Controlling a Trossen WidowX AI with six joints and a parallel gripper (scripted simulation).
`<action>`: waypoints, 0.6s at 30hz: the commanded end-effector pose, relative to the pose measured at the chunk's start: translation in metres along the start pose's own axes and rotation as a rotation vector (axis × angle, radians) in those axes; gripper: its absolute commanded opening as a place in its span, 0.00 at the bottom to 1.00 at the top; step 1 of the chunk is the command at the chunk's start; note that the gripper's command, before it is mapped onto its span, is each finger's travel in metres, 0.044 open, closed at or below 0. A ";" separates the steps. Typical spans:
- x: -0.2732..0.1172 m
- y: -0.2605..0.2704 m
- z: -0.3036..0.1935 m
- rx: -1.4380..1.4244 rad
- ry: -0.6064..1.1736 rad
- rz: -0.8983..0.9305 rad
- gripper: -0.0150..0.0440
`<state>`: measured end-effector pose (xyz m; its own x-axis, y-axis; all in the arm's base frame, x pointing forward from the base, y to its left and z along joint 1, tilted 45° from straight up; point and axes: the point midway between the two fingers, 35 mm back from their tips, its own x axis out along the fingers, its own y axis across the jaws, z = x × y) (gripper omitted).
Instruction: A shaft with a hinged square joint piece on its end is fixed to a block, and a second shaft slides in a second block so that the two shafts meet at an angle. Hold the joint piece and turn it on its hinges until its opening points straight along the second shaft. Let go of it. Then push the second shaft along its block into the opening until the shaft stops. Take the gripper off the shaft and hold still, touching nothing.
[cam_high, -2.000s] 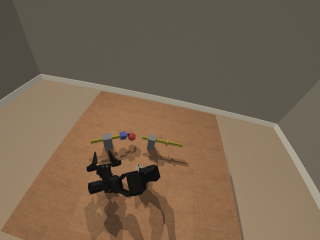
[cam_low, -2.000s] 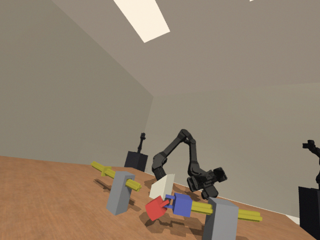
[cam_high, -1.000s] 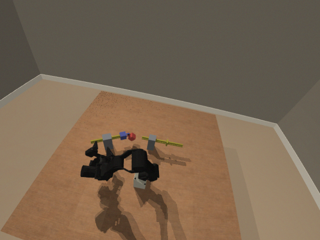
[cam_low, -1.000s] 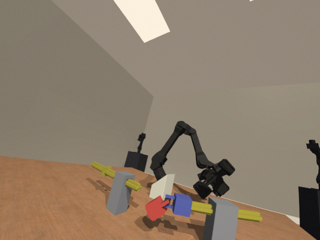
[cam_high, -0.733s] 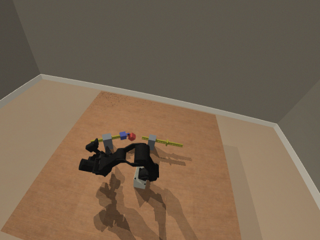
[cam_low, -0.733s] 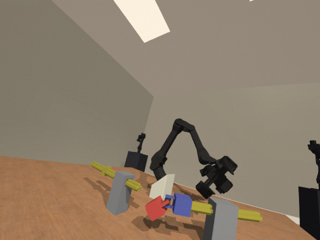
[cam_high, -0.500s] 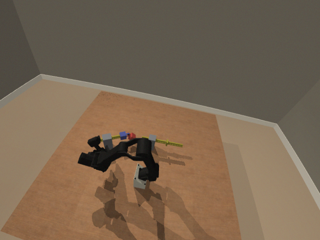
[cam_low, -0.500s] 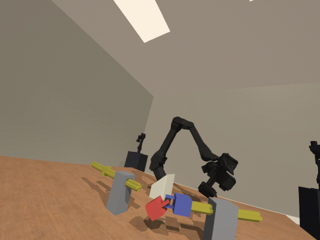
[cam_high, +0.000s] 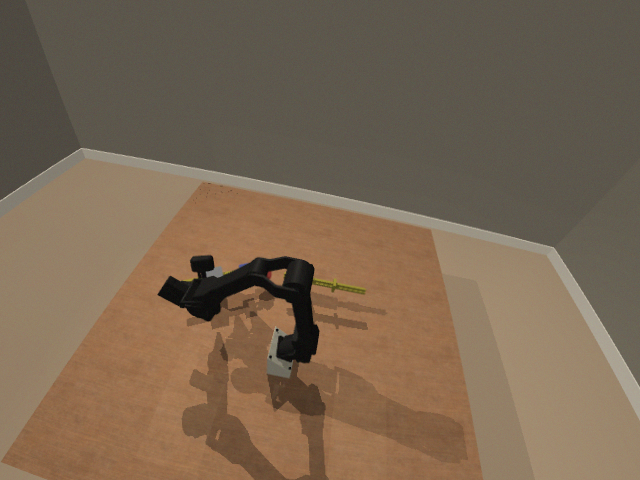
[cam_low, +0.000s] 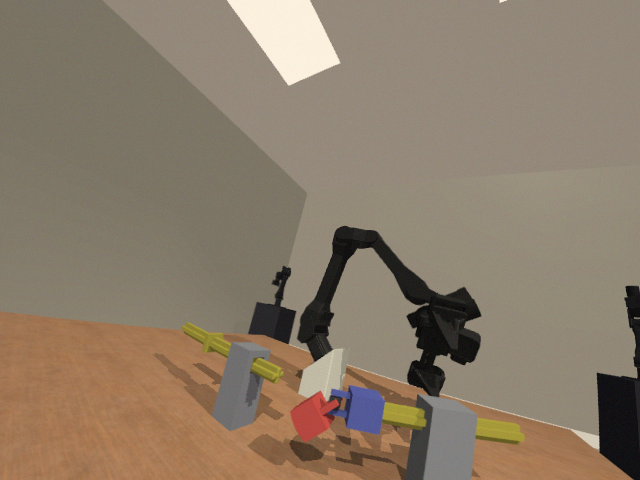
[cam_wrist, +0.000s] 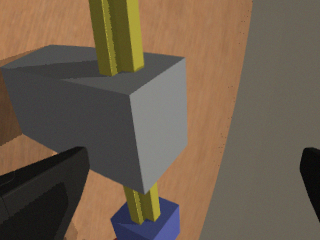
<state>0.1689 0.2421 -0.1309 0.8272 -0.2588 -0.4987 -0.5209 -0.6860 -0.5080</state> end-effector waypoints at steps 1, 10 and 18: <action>0.007 -0.007 -0.004 0.110 0.010 0.061 1.00; 0.024 -0.018 -0.022 0.340 0.066 0.198 1.00; 0.040 -0.027 -0.042 0.535 0.134 0.312 1.00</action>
<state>0.2137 0.2239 -0.1144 0.6451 -0.4735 -0.5997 -0.7467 -0.2245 -0.6261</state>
